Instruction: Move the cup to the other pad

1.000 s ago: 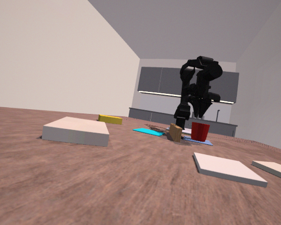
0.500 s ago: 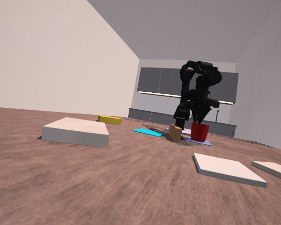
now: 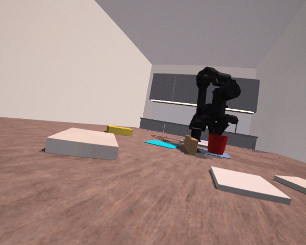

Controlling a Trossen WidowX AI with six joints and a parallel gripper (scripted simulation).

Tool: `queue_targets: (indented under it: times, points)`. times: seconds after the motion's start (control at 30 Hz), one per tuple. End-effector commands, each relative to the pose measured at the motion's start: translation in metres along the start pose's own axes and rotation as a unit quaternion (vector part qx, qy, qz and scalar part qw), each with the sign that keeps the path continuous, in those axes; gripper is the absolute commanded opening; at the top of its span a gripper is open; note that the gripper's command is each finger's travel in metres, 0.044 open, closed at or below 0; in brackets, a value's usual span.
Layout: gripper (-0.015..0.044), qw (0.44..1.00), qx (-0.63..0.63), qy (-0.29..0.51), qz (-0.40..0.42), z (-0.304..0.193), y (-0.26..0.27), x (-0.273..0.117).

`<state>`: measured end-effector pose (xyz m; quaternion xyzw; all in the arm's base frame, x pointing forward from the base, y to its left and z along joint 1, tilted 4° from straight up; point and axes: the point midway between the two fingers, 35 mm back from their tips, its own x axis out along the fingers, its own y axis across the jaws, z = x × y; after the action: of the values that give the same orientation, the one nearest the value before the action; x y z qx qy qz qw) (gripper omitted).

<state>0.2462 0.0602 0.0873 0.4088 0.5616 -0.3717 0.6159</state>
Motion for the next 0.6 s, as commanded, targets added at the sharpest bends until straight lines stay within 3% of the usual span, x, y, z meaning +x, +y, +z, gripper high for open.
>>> queue_targets:
  times: [0.0,0.33,0.4,0.57]
  points:
    - [0.0148,1.000,0.001,-0.001,-0.003,0.0003,-0.0019,0.0078]
    - [0.0148,1.000,0.001,-0.001,-0.003,0.0001,-0.0030,0.0165]
    - [0.0095,1.000,0.001,0.000,-0.002,-0.0003,-0.0022,0.0146]
    - [0.0062,1.000,0.001,0.000,-0.002,-0.0003,-0.0022,0.0146]
